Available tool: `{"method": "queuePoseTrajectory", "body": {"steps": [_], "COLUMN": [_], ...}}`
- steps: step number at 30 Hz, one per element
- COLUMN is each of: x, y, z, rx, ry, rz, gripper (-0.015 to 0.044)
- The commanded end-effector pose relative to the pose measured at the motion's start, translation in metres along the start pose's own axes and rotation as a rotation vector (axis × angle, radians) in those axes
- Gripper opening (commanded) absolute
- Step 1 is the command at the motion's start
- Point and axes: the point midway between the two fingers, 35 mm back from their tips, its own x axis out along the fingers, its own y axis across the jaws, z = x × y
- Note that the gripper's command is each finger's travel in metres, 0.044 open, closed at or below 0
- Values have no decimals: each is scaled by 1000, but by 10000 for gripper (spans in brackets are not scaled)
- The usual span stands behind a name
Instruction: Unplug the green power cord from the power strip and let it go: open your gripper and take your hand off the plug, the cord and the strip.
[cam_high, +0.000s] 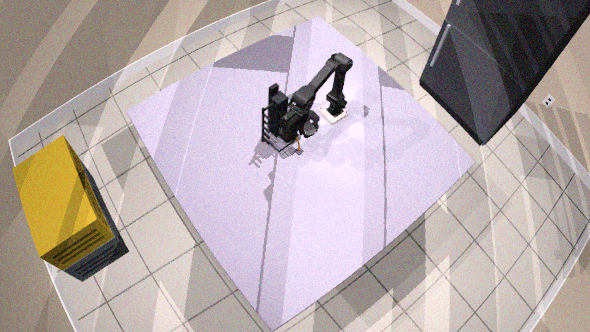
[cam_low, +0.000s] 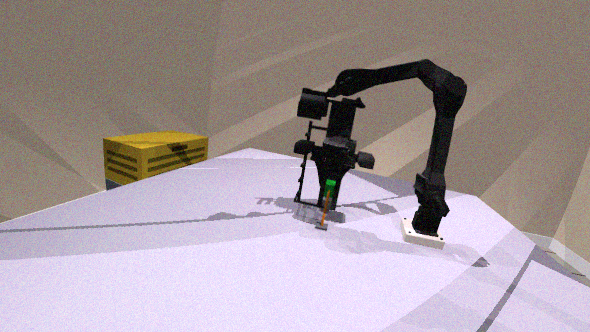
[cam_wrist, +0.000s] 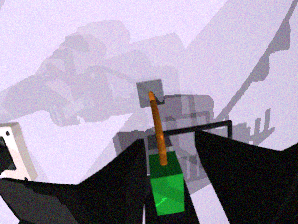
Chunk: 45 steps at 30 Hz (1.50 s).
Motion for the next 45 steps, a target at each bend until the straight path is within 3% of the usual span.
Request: {"method": "queuePoseTrajectory", "body": {"steps": [1,45], "x": [1,12], "y": [4,3], "z": [-1,-41], "rx": [-25,-25], "ry": [7,11], "rz": [19,19], "gripper": [160,160]}}
